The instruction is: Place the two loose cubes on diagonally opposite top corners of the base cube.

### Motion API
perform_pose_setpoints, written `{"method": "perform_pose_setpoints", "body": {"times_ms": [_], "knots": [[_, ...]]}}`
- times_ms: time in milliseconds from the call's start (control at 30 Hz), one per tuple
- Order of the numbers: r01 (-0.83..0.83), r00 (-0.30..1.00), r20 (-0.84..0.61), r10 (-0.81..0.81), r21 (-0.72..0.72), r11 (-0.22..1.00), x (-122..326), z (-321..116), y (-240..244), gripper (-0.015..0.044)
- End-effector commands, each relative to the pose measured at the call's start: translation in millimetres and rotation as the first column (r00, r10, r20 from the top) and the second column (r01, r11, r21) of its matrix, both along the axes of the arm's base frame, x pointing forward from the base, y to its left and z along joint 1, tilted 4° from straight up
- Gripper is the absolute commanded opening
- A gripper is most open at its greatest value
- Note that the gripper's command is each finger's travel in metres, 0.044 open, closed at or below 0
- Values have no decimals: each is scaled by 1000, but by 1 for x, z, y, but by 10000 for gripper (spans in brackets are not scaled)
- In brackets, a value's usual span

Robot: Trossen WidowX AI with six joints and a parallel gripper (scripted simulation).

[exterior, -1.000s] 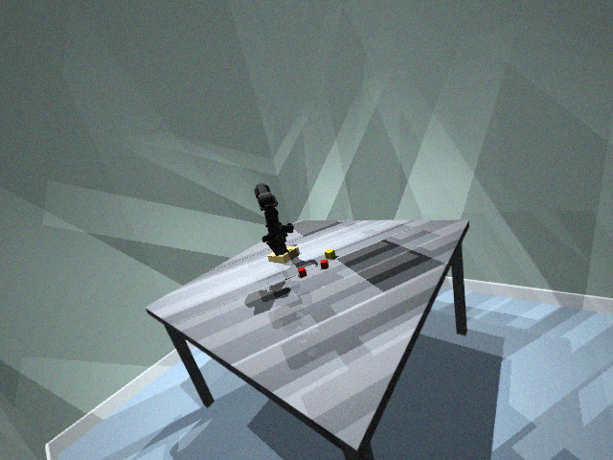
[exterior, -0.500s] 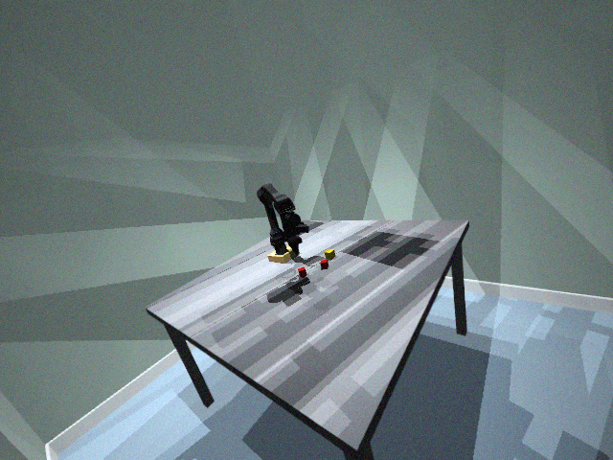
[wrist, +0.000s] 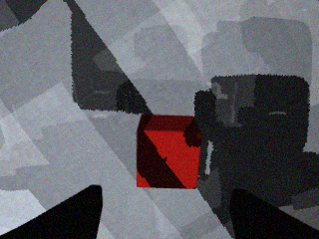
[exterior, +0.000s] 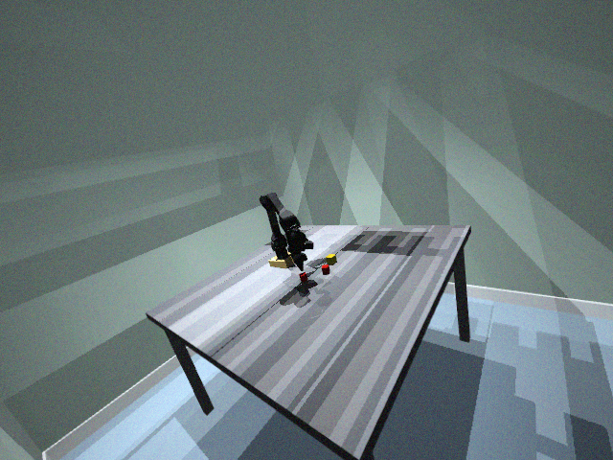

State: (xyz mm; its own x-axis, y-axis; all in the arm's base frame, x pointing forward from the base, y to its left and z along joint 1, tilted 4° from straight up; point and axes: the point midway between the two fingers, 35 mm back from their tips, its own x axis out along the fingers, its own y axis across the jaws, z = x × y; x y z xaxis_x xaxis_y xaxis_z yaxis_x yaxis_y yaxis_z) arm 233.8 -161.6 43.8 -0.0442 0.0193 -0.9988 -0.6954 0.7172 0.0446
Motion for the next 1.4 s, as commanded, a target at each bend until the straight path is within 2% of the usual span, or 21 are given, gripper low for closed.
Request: {"method": "perform_pose_setpoints", "body": {"times_ms": [0,900,1100,1367], "knots": [[-4,1000,11,4,1,1000,1,-11,1,265],[-4,1000,11,4,1,1000,0,-49,2,265],[-4,1000,11,4,1,1000,0,-49,2,107],[-4,1000,11,4,1,1000,2,-39,0,105]]}}
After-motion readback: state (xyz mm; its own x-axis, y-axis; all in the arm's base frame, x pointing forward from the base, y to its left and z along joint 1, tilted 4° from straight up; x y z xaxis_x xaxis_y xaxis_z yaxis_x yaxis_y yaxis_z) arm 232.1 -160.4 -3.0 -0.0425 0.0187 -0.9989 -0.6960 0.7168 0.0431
